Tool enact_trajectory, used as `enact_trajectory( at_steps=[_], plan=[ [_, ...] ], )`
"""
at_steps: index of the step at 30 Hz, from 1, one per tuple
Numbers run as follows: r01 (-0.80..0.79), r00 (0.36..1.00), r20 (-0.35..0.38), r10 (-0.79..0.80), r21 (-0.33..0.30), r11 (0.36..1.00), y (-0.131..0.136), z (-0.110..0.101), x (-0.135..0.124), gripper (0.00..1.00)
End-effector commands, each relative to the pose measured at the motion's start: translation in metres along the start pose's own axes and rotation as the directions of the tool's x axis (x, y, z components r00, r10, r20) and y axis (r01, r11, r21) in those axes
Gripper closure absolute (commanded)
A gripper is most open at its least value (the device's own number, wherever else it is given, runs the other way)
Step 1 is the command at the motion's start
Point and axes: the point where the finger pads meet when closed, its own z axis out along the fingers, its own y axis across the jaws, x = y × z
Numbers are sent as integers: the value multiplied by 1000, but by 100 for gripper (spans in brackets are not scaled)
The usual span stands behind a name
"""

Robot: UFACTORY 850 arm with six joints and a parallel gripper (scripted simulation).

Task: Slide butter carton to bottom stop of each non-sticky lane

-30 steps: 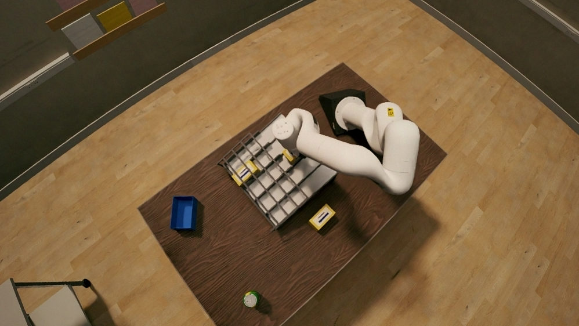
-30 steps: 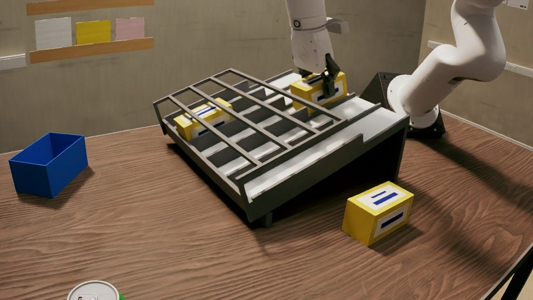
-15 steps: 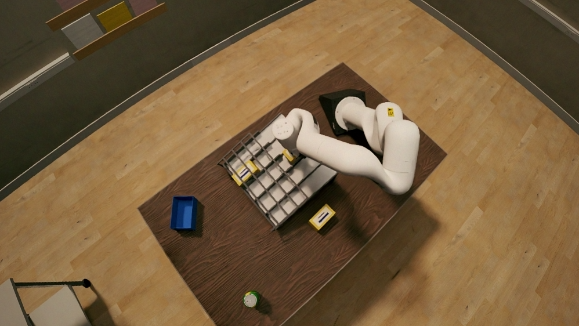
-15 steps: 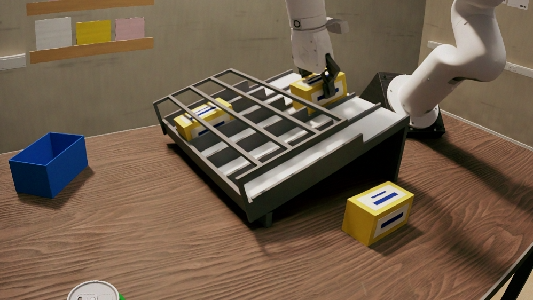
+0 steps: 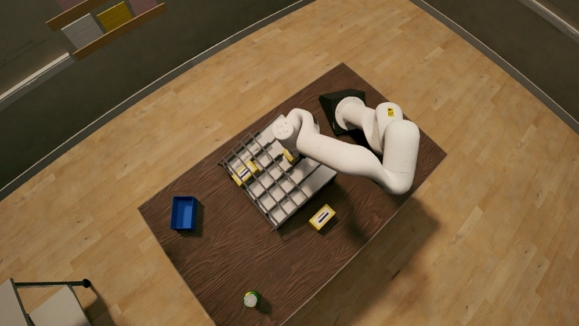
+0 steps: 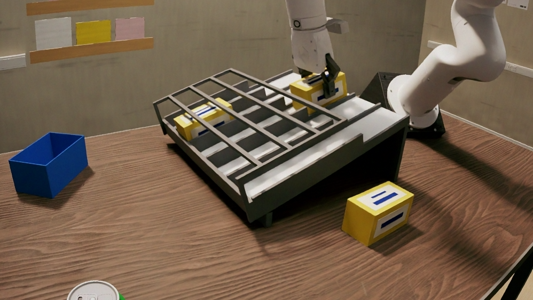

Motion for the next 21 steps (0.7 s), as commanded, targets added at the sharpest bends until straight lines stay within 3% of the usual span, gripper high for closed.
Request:
enact_trajectory(
  at_steps=[1, 21],
  plan=[
    [0, 1000, 1, 0, 1, 1000, 0, -1, 0, 17],
    [0, 1000, 1, 0, 1, 1000, 0, -1, 0, 16]
  ],
)
